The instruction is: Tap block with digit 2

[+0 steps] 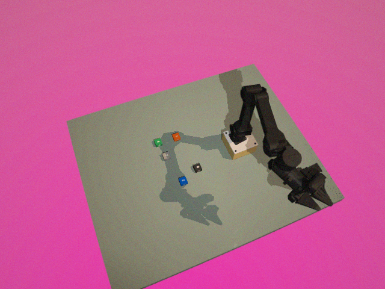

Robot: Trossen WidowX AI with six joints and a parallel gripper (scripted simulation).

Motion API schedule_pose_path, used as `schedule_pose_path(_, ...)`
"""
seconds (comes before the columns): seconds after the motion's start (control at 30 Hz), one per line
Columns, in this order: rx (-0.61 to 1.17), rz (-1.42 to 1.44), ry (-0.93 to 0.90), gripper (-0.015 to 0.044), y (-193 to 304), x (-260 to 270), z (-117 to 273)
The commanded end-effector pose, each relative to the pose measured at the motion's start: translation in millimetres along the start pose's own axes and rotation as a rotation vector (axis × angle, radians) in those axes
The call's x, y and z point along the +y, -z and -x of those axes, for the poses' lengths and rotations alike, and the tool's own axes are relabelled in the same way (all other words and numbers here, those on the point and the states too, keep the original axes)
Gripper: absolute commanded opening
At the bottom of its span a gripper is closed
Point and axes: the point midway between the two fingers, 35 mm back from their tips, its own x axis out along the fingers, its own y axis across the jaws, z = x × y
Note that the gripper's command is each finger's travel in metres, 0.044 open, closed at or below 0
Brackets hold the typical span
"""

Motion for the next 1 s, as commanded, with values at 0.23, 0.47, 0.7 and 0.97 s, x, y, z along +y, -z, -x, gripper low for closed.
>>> schedule_pose_path(0.23, 0.514, -0.459, -0.161, 0.04, 160.8, 83.4, 104.9)
schedule_pose_path(0.47, 0.853, -0.775, -0.184, 0.04, 224.3, 138.9, 208.6)
schedule_pose_path(0.7, 1.196, -1.114, -0.145, 0.04, 247.3, 195.5, 327.1)
schedule_pose_path(0.97, 1.584, -1.533, -0.016, 0.04, 218.6, 257.8, 462.5)
